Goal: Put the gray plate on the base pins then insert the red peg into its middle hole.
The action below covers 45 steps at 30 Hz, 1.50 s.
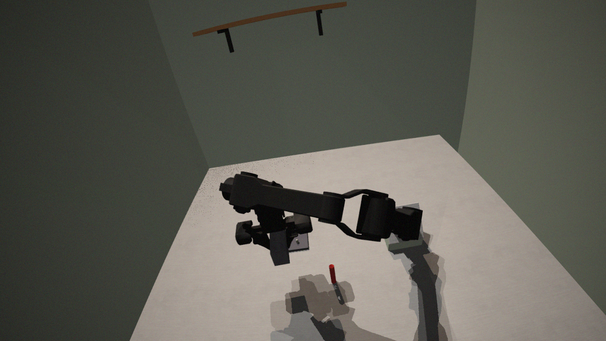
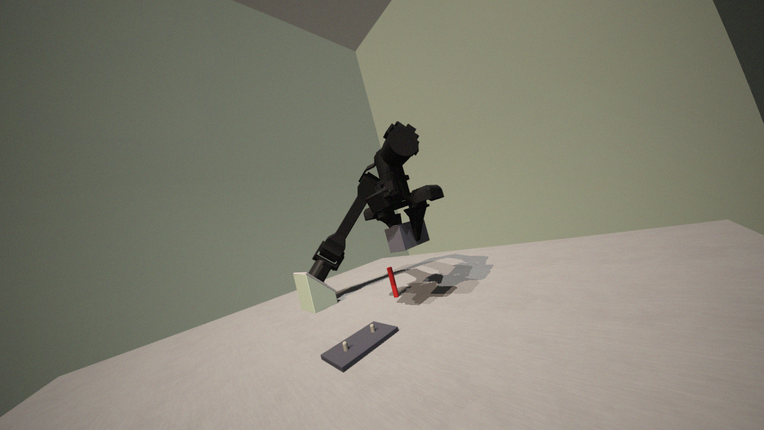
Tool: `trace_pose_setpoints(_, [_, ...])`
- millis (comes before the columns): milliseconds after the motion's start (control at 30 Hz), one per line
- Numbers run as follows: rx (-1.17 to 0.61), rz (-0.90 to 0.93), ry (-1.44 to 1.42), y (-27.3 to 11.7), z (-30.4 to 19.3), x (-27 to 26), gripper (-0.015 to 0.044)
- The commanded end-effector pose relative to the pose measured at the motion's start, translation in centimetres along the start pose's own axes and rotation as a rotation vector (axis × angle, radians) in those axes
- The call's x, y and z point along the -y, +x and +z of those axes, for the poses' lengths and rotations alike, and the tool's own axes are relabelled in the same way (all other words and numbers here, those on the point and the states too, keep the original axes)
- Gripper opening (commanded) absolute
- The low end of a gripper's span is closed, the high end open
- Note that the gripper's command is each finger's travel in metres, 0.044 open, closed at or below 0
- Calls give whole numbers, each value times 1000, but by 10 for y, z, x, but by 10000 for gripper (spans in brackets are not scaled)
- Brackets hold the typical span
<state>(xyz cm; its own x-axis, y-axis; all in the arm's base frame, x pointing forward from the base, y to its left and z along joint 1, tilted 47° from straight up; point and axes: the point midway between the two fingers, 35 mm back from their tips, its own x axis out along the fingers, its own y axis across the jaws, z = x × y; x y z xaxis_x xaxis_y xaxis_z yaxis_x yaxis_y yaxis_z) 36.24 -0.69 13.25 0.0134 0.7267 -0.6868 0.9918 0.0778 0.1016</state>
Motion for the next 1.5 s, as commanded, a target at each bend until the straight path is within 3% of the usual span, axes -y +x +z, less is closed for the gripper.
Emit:
trace_pose_setpoints(0, [0, -9, 4, 2, 8, 1, 0])
trace_pose_setpoints(1467, [4, -9, 55, 63, 132, 26, 0])
